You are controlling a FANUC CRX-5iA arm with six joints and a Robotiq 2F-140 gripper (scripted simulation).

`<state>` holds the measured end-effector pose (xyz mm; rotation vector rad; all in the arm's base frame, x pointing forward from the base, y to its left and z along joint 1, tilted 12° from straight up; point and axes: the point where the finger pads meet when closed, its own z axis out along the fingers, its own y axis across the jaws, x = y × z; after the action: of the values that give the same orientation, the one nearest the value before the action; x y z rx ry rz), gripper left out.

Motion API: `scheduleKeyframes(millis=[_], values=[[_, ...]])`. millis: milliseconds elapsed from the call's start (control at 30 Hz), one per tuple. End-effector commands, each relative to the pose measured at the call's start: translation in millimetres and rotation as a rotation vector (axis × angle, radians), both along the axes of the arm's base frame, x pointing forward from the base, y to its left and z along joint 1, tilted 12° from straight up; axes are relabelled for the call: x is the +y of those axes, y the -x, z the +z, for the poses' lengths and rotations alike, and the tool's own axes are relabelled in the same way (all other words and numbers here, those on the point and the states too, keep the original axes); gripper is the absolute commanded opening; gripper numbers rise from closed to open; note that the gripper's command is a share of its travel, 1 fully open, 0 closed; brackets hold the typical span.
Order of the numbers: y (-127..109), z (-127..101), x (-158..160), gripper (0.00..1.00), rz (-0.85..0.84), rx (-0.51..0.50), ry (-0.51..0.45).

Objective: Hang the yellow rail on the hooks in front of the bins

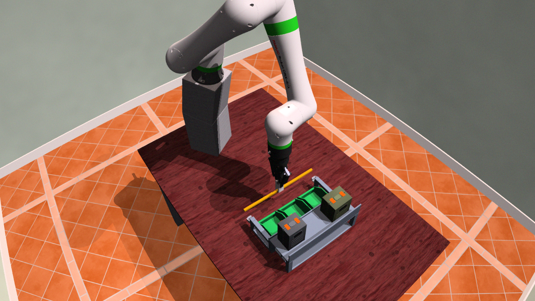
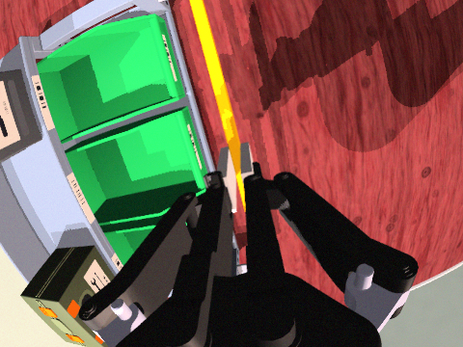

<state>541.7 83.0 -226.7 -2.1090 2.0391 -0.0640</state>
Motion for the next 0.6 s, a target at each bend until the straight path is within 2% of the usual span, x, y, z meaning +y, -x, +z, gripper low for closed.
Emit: scheduleKeyframes(millis=[0, 567], values=[[-0.2, 0.1, -0.1, 0.0, 0.0, 0.0, 0.0], [1.3, -4.3, 0.5, 0.0, 0.0, 0.0, 0.0]])
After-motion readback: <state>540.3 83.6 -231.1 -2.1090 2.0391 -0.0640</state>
